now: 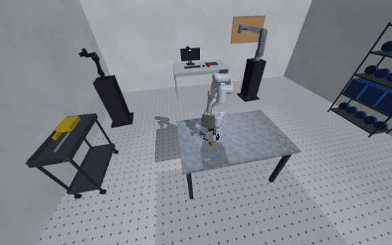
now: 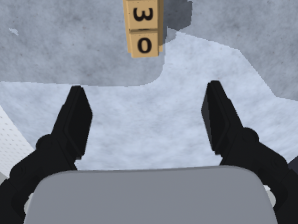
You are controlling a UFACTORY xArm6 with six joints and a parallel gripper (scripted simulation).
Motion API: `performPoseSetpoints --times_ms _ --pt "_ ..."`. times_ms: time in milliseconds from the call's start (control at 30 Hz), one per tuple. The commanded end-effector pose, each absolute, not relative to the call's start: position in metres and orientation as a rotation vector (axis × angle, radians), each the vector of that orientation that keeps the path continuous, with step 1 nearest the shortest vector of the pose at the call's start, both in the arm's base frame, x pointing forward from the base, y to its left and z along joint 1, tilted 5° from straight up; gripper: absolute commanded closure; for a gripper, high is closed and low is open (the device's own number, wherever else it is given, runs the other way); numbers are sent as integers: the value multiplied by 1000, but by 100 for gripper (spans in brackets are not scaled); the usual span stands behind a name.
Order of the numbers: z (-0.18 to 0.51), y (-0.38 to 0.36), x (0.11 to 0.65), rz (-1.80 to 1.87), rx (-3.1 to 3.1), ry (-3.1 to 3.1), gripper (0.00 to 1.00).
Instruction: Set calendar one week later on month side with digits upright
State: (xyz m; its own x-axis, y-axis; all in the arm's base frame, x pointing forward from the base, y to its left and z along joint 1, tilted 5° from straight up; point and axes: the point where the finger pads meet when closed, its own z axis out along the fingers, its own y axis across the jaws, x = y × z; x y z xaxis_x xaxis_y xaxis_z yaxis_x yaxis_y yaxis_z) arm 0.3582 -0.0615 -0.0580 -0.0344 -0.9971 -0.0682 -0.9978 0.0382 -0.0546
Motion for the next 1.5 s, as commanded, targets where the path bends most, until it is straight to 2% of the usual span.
performPoseSetpoints --times_ms 0,633,1033,1467 --pt "-57 -62 360 10 -2122 2201 0" --pt "-38 -63 359 10 -2122 2201 0" --pt "9 -66 356 10 -2122 2201 0" --pt "12 -66 356 10 -2122 2201 0"
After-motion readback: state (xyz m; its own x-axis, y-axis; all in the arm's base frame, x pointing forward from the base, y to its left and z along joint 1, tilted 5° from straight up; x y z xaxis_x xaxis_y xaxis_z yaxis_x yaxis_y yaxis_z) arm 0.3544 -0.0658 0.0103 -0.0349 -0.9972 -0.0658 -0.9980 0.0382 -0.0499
